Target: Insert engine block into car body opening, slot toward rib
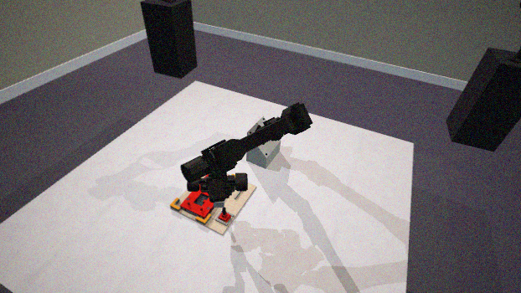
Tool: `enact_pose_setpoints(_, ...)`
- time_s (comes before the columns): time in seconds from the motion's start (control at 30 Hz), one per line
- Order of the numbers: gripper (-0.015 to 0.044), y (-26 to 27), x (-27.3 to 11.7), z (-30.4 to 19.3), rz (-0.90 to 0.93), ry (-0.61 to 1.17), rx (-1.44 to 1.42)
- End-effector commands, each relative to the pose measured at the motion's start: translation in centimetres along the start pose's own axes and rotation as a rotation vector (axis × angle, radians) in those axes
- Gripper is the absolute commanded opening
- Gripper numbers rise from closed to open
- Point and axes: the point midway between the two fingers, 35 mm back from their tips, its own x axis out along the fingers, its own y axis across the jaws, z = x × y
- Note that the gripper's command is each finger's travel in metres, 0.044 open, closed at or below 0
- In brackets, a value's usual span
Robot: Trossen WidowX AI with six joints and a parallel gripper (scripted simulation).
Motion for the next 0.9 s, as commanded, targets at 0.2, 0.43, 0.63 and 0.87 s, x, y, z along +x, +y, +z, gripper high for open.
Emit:
enact_pose_setpoints(0.2,0.0000,-2.4,1.2,-2.0,-0.004,0.008,0.143)
enact_pose_setpoints(0.43,0.0000,-4.0,2.2,-3.3,-0.003,0.006,0.255)
enact_pose_setpoints(0.63,0.0000,-5.3,3.1,-4.5,-0.001,0.004,0.352)
enact_pose_setpoints(0.87,0.0000,-6.7,4.1,-6.0,0.002,0.003,0.464)
